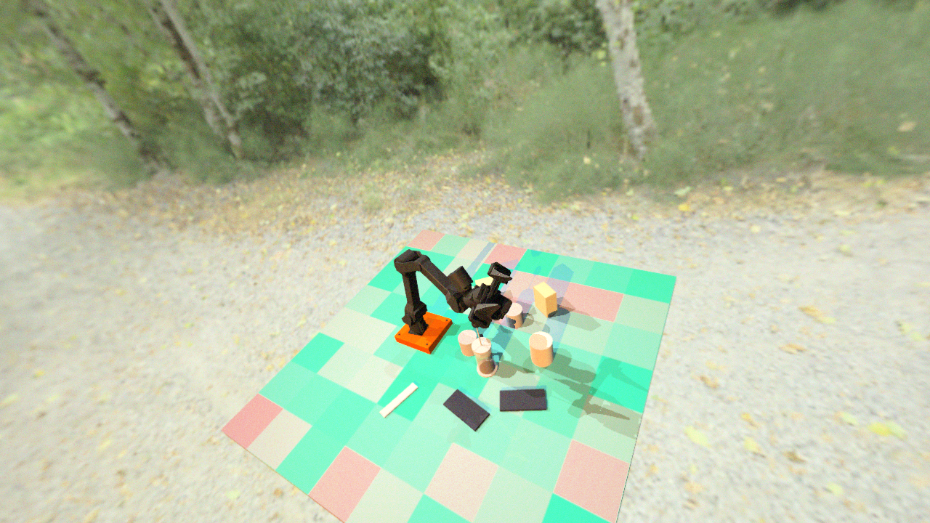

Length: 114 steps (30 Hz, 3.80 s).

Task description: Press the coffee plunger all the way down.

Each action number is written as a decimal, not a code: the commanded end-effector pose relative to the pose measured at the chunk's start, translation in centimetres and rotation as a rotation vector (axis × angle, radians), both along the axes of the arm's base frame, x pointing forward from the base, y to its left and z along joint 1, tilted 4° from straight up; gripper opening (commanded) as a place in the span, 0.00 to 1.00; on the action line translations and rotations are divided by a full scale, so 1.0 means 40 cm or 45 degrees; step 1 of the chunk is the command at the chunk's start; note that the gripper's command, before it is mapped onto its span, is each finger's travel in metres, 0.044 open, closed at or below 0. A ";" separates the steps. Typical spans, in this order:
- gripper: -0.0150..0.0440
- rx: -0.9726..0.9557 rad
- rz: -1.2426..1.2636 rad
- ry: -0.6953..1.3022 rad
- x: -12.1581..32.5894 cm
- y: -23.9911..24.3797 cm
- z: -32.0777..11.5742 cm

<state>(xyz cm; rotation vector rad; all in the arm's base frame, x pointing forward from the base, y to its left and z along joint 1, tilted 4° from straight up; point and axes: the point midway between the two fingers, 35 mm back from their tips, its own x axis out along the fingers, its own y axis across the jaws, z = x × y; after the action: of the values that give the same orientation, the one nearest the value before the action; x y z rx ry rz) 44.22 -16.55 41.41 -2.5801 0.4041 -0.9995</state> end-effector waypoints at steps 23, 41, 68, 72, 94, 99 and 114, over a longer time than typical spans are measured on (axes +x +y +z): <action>1.00 2.408 0.658 -0.223 -0.218 0.067 -0.147; 1.00 3.401 0.267 -0.826 -0.426 0.158 -0.262; 1.00 3.419 0.261 -0.833 -0.393 0.164 -0.429; 1.00 3.419 0.262 -0.833 -0.380 0.161 -0.437; 0.64 3.419 0.265 -0.832 -0.340 0.153 -0.463; 0.45 3.419 0.265 -0.832 -0.340 0.153 -0.463; 0.45 3.419 0.265 -0.832 -0.337 0.153 -0.481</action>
<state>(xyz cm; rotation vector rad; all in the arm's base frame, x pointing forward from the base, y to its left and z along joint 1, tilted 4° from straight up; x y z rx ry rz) 30.72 -10.47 22.92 0.1341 0.5091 -0.2559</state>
